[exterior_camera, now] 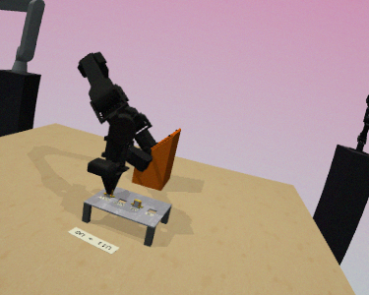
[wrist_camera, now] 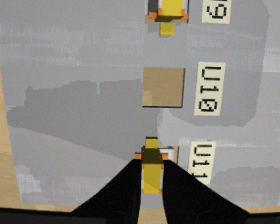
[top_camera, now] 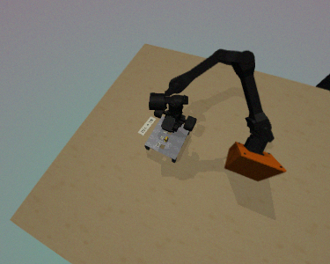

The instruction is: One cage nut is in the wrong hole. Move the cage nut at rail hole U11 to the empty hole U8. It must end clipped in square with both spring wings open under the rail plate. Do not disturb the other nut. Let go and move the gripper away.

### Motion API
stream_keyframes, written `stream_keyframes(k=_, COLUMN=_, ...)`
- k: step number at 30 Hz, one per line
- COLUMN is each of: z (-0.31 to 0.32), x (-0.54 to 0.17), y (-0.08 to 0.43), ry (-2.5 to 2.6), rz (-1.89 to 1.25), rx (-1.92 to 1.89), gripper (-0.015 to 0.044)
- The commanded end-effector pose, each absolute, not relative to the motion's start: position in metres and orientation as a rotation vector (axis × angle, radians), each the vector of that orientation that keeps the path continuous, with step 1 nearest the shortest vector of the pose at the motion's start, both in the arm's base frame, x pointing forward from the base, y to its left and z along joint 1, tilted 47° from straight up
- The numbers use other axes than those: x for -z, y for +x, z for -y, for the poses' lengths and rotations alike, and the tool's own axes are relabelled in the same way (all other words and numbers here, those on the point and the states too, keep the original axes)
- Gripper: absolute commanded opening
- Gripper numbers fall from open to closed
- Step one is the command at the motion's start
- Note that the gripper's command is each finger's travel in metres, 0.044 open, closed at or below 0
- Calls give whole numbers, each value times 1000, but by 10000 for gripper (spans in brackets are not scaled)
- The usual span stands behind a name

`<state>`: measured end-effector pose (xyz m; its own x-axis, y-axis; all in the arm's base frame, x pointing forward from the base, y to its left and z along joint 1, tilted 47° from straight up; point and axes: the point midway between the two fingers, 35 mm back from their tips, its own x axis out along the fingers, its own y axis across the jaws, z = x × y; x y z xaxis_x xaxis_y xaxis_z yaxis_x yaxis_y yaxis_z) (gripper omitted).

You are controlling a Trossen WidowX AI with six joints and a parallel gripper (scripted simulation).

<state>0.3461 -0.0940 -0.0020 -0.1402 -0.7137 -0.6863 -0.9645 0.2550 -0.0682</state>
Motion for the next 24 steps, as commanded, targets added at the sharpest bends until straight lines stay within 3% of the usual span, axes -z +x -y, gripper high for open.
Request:
stream_keyframes(k=1, z=93, x=1, y=346, ry=-1522, rz=-1920, rx=-530, gripper=28)
stream_keyframes(k=24, z=93, x=1, y=345, ry=-1533, rz=-1909, rx=-525, gripper=28)
